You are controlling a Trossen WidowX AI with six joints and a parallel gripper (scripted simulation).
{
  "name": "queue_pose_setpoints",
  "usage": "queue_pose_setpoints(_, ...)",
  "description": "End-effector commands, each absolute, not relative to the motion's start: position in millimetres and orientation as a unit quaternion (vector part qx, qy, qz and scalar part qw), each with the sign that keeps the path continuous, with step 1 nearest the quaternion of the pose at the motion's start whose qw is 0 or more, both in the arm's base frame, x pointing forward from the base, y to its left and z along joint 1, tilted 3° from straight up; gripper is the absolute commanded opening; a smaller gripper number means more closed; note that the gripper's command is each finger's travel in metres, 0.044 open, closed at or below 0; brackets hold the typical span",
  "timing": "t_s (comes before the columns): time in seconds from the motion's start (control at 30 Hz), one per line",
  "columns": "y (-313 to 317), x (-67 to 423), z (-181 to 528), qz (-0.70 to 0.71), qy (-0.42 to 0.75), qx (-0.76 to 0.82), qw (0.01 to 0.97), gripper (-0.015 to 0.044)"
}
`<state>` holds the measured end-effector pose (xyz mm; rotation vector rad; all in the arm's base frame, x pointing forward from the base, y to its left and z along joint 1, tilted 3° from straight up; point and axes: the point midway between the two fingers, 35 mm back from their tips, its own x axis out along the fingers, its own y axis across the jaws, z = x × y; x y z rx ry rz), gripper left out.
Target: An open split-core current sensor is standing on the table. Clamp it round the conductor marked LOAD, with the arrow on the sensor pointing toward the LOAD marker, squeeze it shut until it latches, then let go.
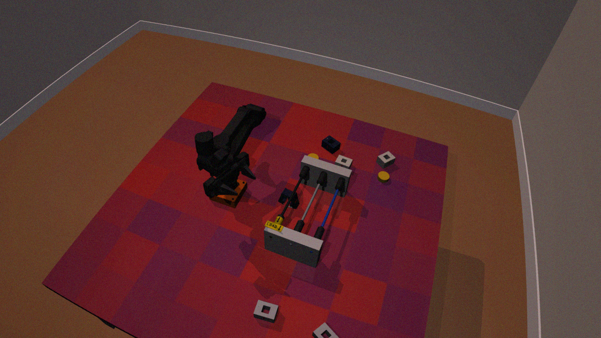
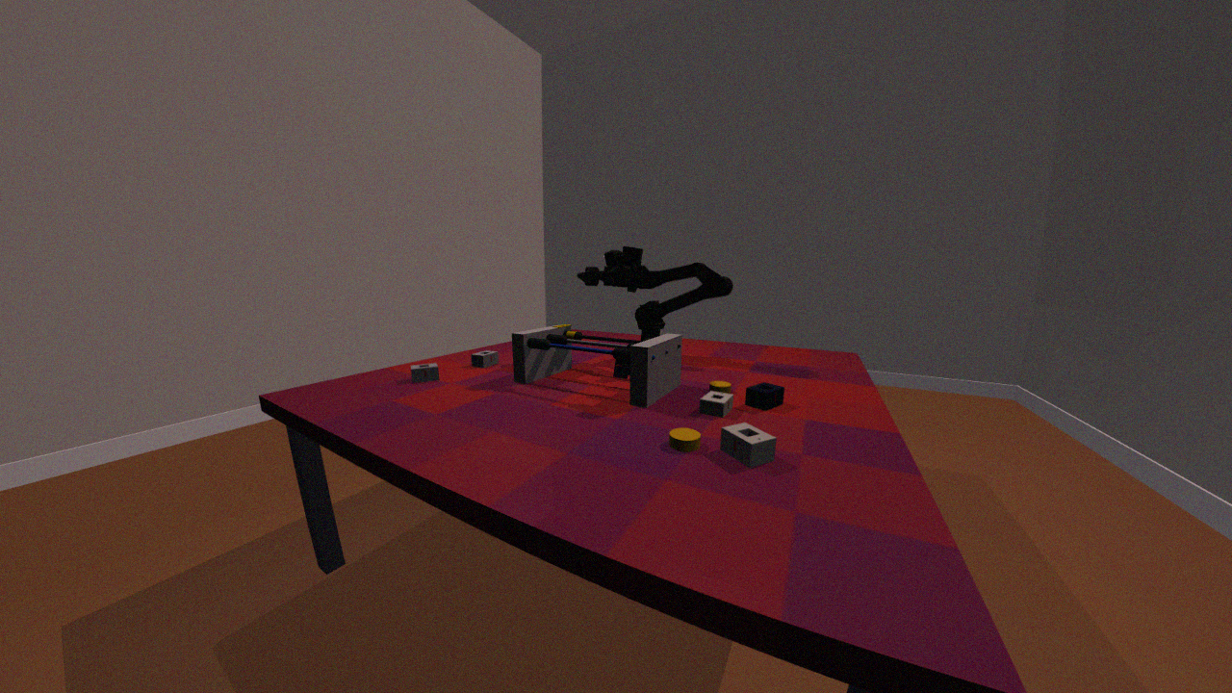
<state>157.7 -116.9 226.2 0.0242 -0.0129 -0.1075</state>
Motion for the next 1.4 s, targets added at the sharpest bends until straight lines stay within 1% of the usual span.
queue_pose_setpoints(0.0,-117,159,227,-0.053,-0.007,0.012,0.998,0.0426)
queue_pose_setpoints(0.03,-117,161,229,-0.053,-0.007,0.011,0.999,0.0440)
queue_pose_setpoints(0.43,-104,230,271,-0.031,-0.020,0.004,0.999,0.0440)
queue_pose_setpoints(0.63,-80,265,291,-0.020,-0.024,0.002,1.000,0.0440)
queue_pose_setpoints(0.83,-44,296,308,-0.010,-0.025,0.001,1.000,0.0440)
queue_pose_setpoints(1.0,-6,314,321,-0.001,-0.025,0.000,1.000,0.0440)
queue_pose_setpoints(1.17,0,316,323,0.000,-0.025,0.000,1.000,0.0440)
queue_pose_setpoints(1.23,-6,320,315,-0.008,0.004,-0.001,1.000,0.0440)
queue_pose_setpoints(1.37,-41,328,268,-0.056,0.172,0.007,0.983,0.0440)
